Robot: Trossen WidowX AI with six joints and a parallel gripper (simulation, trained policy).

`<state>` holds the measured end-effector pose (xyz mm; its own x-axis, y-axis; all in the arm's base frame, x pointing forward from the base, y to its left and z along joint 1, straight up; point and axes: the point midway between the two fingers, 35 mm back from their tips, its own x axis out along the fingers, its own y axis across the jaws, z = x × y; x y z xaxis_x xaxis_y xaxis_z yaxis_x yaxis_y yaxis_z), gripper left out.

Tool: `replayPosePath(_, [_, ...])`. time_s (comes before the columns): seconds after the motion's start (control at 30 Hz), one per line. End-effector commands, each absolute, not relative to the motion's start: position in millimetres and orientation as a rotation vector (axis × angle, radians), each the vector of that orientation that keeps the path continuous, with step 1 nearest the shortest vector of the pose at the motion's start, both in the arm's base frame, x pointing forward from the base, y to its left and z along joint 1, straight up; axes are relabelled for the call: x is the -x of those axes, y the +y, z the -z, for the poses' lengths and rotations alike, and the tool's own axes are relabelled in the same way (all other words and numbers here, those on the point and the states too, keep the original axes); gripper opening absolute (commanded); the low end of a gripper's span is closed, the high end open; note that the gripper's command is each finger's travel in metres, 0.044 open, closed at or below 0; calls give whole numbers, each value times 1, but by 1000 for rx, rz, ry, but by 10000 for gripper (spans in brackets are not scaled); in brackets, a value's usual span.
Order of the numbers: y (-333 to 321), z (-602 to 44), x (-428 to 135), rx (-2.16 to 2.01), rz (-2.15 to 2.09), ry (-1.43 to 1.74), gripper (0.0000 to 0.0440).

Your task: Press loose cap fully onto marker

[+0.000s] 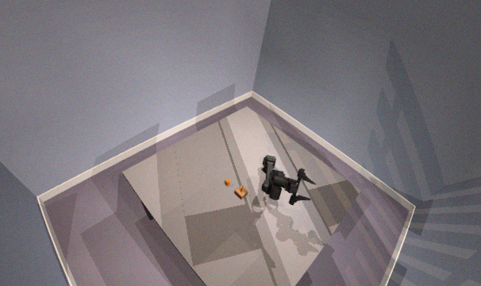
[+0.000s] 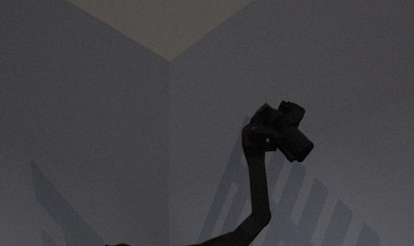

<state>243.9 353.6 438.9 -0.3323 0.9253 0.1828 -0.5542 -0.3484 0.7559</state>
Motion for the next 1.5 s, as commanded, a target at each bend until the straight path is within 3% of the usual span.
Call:
replayPosePath(0.0, [354, -441, -243, -762, -1849, 712, 376])
replayPosePath(0.17, [355, -454, -241, -787, -1856, 638, 252])
replayPosePath(0.23, [355, -459, -241, -798, -1859, 606, 221])
replayPosePath(1.47, [333, -543, -205, -993, -1982, 70, 331])
